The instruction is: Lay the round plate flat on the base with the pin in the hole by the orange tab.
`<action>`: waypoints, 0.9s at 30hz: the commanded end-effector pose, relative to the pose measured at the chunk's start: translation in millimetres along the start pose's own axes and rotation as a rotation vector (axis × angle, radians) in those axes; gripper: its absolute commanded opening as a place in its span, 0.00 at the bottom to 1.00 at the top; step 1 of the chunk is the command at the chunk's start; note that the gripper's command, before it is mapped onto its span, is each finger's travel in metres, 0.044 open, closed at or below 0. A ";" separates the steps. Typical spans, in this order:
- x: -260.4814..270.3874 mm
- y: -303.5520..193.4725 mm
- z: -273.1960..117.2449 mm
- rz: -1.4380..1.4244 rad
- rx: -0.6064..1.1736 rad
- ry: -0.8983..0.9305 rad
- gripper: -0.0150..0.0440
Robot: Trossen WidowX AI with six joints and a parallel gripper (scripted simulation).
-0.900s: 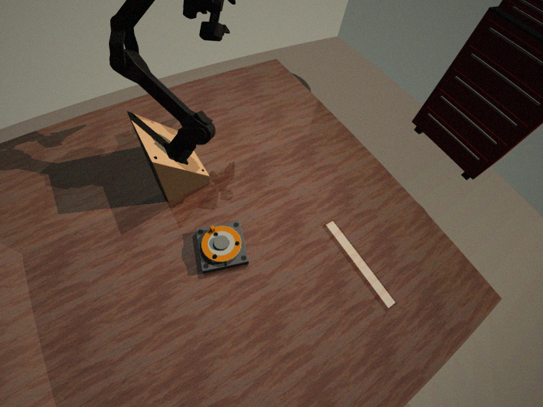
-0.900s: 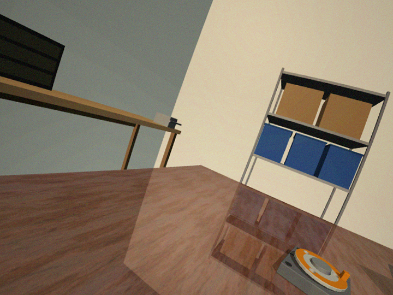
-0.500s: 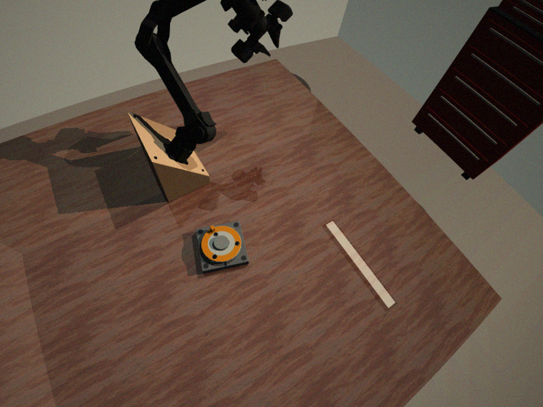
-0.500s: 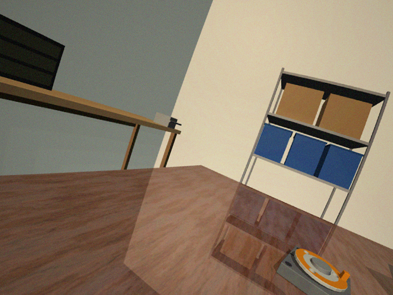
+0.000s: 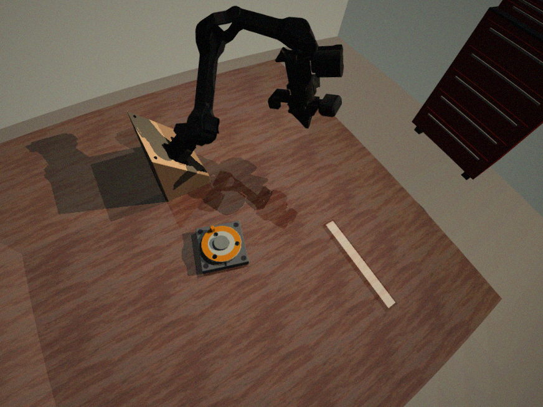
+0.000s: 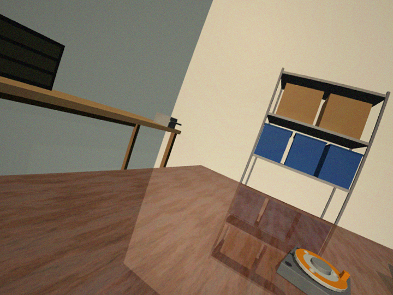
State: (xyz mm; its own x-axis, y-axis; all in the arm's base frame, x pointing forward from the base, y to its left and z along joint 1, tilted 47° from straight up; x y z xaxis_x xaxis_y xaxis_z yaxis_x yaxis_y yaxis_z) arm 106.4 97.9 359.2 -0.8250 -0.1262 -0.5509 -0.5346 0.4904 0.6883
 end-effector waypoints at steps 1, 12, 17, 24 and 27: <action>-17.8 -43.9 18.9 0.250 0.082 0.024 0.25; -16.5 -213.4 44.2 1.155 0.325 0.050 0.25; 7.9 -262.3 47.1 1.468 0.368 0.067 0.25; 59.9 -317.6 49.2 1.954 0.417 0.102 0.25; 74.5 -327.1 53.1 2.055 0.406 0.126 0.25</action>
State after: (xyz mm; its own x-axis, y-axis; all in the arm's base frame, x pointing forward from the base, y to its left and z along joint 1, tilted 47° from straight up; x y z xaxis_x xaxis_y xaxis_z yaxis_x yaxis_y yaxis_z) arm 235.6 -23.1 80.5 -0.1332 0.6874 0.7140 0.9900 0.1253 0.0640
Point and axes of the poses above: the point midway between the two fingers, 35 mm back from their tips, its own z axis out along the fingers, its own x axis across the jaws, y = z × x, the point moved 7 cm from there along -z, back along the fingers, and after that the axes turned 1 degree about z, right-handed, at the moved point
